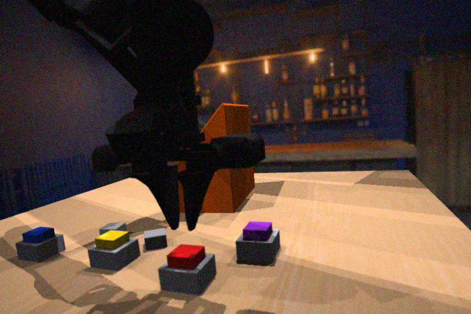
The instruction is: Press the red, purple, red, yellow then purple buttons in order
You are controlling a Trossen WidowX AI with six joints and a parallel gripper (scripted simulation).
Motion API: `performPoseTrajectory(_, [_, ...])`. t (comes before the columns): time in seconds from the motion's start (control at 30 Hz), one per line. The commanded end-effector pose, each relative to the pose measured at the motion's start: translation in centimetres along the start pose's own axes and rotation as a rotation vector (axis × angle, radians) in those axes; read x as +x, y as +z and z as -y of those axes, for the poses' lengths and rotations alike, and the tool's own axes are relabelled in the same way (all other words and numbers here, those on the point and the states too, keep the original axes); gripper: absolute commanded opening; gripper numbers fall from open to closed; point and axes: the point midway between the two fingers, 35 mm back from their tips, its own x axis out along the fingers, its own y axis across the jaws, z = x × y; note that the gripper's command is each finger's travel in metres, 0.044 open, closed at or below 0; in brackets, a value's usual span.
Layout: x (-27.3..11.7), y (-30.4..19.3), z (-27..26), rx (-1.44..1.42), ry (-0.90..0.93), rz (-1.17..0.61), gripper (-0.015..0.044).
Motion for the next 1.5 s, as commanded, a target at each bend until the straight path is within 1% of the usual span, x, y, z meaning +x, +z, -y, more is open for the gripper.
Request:
performPoseTrajectory(0.0, [-0.1, 0.1, 0.0, -0.007, -0.001, 0.006, 0.0020])
performPoseTrajectory(0.17, [0.0, 0.1, 0.0, -0.007, -0.001, 0.006, 0.0020])
performPoseTrajectory(0.87, [3.3, 0.1, 0.0, -0.007, -0.003, 0.007, 0.0020])
performPoseTrajectory(1.47, [3.3, 0.1, 0.0, -0.007, -0.003, 0.006, 0.0020])
